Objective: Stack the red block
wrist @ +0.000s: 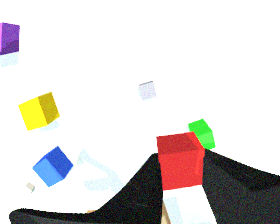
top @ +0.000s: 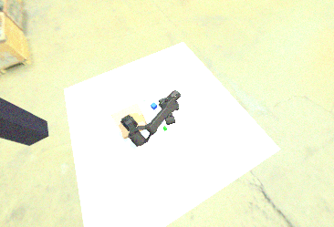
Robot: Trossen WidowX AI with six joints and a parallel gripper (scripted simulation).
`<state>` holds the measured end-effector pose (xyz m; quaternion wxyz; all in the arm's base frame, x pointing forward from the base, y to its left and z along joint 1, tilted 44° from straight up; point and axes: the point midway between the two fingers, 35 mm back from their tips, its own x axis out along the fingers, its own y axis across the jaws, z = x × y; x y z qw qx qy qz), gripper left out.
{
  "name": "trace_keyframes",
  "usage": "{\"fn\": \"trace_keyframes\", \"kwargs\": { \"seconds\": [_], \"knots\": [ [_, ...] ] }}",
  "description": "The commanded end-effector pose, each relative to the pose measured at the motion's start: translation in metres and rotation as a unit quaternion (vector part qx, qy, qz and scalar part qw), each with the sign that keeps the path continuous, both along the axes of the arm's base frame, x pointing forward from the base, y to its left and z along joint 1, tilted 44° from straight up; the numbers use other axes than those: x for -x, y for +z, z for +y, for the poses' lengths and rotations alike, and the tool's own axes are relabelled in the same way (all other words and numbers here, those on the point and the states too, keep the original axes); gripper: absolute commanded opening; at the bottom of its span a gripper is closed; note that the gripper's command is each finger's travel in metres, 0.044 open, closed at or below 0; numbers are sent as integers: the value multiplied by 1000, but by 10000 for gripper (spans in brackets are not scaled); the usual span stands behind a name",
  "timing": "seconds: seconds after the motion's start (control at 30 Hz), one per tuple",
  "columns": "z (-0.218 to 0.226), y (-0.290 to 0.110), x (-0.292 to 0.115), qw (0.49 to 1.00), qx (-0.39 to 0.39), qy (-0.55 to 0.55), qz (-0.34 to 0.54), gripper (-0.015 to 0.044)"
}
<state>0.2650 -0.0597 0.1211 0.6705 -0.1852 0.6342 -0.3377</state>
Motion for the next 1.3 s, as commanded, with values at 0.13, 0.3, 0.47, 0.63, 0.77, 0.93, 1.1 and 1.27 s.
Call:
{"fn": "trace_keyframes", "kwargs": {
  "seconds": [0.13,0.3,0.47,0.63,0.77,0.93,1.1,1.27],
  "knots": [
    [-17,14,28,1000,3,3,3,0],
    [-26,20,44,1000,7,2,3,0],
    [-30,15,44,1000,7,2,3,0],
    [-46,-1,45,1000,6,2,3,0],
    [-58,-10,49,1000,8,2,3,0],
    [-62,-14,51,1000,8,1,3,0],
    [-73,-25,51,1000,8,1,3,0],
    [-82,-34,52,1000,9,1,3,0]
  ]
}}
